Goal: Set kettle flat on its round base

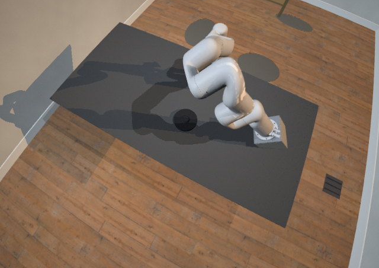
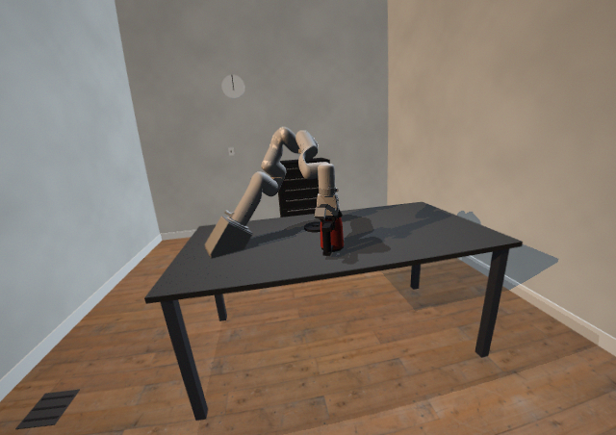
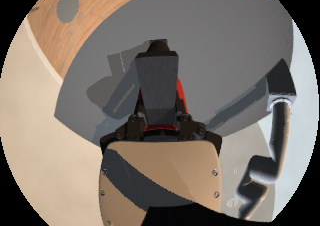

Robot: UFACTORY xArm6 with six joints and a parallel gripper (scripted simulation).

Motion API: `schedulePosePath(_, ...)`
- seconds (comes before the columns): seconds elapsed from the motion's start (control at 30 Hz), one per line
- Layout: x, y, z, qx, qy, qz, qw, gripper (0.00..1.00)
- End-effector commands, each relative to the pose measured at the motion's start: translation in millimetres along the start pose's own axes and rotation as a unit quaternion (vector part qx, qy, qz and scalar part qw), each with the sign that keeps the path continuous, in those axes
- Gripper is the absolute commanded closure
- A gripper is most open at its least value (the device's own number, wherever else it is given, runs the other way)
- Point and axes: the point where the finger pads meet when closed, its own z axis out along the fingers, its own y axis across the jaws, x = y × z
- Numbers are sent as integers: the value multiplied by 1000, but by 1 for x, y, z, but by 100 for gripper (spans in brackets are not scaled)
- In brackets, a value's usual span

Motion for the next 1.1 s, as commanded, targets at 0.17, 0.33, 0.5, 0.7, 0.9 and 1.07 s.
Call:
schedulePosePath(0.17,0,-1,-1,1,1,-1,1000,100)
schedulePosePath(0.33,0,-1,-1,1,1,-1,1000,100)
schedulePosePath(0.5,0,-1,-1,1,1,-1,1000,100)
schedulePosePath(0.7,0,-1,-1,1,1,-1,1000,100)
schedulePosePath(0.9,0,-1,-2,1,1,-1,1000,100)
schedulePosePath(1.07,0,-1,-5,1,1,-1,1000,100)
